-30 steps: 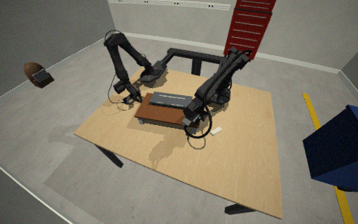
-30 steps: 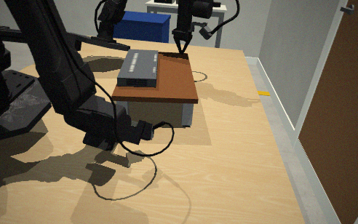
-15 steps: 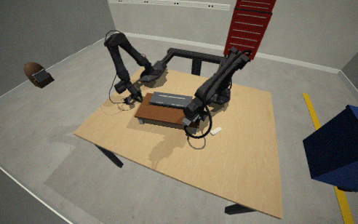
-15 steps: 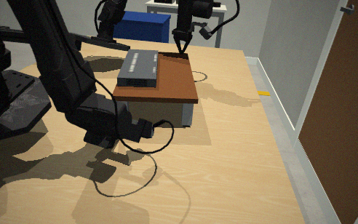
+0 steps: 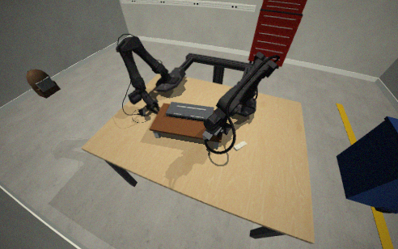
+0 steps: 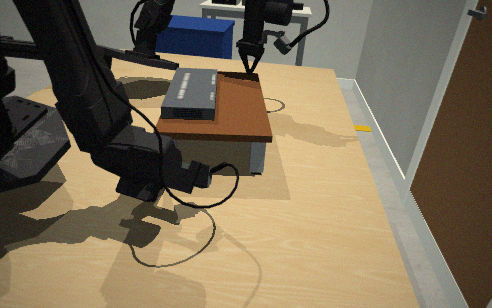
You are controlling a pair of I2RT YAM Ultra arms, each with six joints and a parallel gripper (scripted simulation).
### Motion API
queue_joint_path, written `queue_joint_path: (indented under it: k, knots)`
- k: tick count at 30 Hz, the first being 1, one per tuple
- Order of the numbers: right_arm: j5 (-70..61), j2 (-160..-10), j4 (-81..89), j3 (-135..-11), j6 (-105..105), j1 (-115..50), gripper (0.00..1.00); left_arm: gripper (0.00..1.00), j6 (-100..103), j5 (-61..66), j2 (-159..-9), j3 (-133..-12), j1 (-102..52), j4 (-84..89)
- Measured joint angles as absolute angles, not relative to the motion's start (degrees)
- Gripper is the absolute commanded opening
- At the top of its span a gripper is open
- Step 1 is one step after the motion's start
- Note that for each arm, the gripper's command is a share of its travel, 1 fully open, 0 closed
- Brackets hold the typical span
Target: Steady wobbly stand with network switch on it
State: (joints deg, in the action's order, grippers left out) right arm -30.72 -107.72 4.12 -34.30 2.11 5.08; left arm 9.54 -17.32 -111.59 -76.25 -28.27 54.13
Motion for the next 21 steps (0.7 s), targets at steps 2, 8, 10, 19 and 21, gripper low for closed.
queue_joint_path:
  k: [2, 8, 10, 19, 21]
  knots:
    - [-30.7, -107.9, 3.9, -34.3, 2.2, 4.9, 0.00, 0.00, 9.5, -17.3, -111.6, -76.2, -28.3, 54.1]
    - [-30.5, -107.8, 3.2, -34.0, 2.9, 4.4, 0.00, 0.00, 9.5, -17.3, -111.6, -76.2, -28.3, 54.1]
    - [-30.5, -107.8, 2.9, -33.8, 3.1, 4.2, 0.00, 0.00, 9.5, -17.3, -111.6, -76.2, -28.3, 54.1]
    - [-29.9, -107.8, 2.0, -33.4, 4.1, 3.5, 0.00, 0.00, 9.5, -17.3, -111.6, -76.2, -28.3, 53.9]
    - [-29.8, -107.8, 1.9, -33.4, 4.2, 3.4, 0.00, 0.00, 9.5, -17.3, -111.6, -76.2, -28.3, 53.9]
